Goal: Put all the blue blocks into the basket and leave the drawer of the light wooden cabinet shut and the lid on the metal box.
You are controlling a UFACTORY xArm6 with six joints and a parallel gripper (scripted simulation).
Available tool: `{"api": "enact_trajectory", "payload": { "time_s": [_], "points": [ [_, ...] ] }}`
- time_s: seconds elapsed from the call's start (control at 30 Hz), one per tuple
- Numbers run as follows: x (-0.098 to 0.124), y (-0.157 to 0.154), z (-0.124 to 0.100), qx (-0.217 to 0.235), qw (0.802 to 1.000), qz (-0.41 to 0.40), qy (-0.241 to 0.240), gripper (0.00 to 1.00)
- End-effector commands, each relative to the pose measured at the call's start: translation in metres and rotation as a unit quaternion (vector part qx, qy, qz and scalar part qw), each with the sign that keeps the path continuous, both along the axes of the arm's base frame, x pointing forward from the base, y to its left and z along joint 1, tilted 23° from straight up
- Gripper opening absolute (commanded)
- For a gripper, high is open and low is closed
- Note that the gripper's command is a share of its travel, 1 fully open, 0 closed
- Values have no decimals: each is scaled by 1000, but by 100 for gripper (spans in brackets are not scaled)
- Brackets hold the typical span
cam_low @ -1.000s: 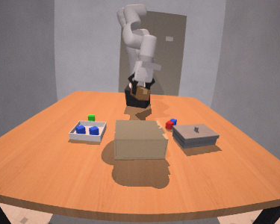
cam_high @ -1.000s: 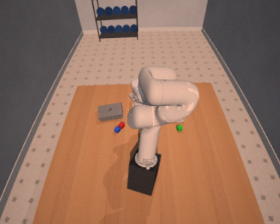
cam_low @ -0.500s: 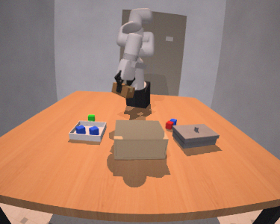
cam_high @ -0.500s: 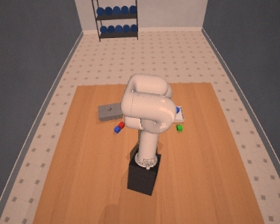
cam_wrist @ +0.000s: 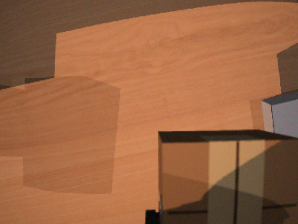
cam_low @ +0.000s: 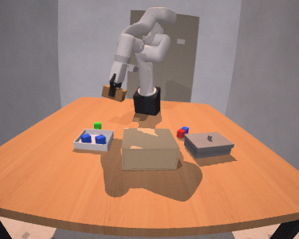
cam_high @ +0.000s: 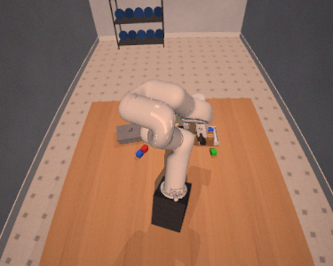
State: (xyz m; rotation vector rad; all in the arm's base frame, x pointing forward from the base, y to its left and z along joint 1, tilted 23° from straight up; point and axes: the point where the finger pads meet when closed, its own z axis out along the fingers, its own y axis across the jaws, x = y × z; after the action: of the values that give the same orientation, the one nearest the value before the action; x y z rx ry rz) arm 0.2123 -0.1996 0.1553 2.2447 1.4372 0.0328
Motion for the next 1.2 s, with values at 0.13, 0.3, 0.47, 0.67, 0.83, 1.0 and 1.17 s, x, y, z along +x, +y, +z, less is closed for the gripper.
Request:
{"api": "enact_trajectory", "payload": {
  "time_s": [0.13, 0.3, 0.47, 0.67, 0.83, 1.0, 1.17],
  "points": [
    [-11, -64, 1, 12, 981, 189, 31, 62],
    [-15, -80, 2, -2, 972, 230, 46, 62],
    [-23, -102, 4, -16, 946, 317, 67, 62],
    [-30, -123, 5, -31, 919, 385, 81, 62],
    [-33, -133, 6, -40, 907, 409, 88, 62],
    [-35, -140, 7, -46, 899, 425, 94, 62],
    [-36, -144, 7, -50, 894, 434, 97, 62]
  ]
}}
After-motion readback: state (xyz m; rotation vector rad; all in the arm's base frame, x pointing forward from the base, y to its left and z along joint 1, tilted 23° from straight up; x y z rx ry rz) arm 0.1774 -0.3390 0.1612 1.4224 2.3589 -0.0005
